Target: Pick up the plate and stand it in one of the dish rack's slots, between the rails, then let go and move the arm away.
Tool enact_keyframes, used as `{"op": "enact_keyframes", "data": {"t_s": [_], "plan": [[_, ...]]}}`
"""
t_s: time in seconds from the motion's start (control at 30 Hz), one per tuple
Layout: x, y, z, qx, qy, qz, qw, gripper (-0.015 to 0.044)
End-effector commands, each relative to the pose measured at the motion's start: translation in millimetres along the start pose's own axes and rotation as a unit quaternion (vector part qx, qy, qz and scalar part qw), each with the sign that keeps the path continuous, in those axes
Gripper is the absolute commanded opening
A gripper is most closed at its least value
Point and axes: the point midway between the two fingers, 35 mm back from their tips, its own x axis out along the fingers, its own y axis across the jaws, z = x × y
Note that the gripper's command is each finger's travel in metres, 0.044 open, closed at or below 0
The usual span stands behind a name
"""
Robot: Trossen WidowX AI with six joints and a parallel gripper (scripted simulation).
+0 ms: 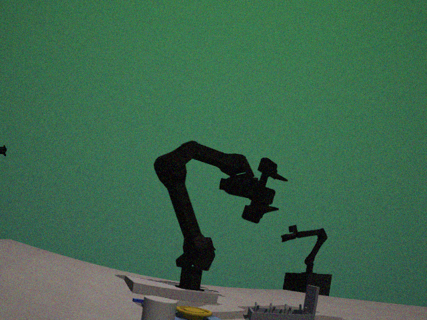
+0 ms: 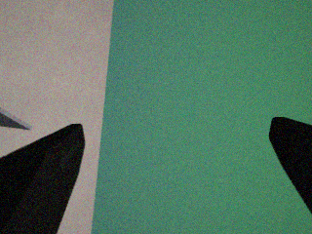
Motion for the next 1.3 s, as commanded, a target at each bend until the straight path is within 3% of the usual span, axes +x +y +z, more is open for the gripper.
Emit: {"op": "enact_keyframes", "data": {"t_s": [0.0, 0.63, 1.27], "plan": [[1, 0, 0, 0.000, 0.002, 0.002, 1.000, 0.0400], [61, 15, -45, 0.076, 0.222, 0.164, 0.958, 0.0400], [113, 37, -118, 0.238, 0.398, 0.307, 0.831, 0.0400]]}}
